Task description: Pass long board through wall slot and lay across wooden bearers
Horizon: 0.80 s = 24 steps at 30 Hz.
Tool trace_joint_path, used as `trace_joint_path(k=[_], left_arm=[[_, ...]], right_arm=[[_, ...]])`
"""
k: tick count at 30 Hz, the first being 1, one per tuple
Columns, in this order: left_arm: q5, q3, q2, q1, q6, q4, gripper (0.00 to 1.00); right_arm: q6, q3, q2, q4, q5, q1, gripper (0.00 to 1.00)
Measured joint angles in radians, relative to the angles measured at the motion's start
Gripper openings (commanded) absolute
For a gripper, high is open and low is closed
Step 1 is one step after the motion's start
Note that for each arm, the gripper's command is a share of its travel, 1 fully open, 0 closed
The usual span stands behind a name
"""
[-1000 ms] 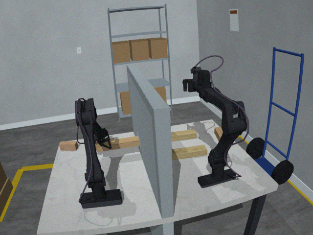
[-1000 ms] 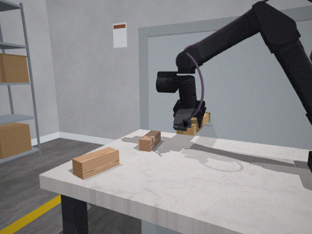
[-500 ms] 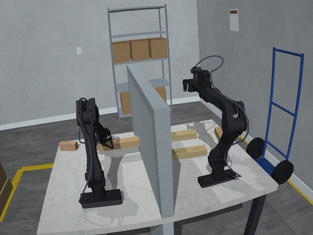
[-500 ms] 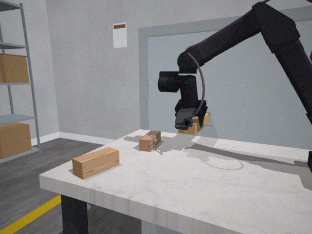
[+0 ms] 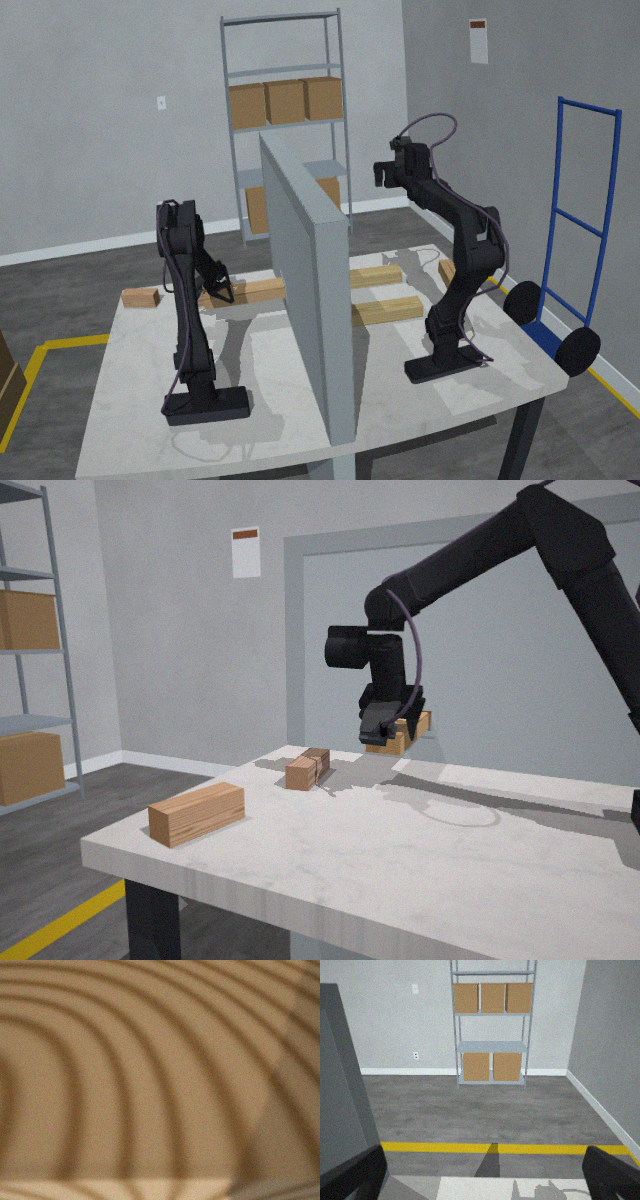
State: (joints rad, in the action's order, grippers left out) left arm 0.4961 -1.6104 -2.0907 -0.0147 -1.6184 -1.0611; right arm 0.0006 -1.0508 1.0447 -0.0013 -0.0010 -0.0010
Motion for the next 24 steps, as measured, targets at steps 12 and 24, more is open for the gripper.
trace_joint_path(k=[12, 24], left_arm=[[0.0, 0.0, 0.0, -0.029, -0.017, 0.008, 0.0], [0.0, 0.0, 0.0, -0.024, -0.024, 0.009, 0.0]], right_arm=[[0.0, 0.0, 0.0, 0.0, 0.0, 0.0, 1.0], [0.0, 0.0, 0.0, 0.0, 0.0, 0.0, 1.0]])
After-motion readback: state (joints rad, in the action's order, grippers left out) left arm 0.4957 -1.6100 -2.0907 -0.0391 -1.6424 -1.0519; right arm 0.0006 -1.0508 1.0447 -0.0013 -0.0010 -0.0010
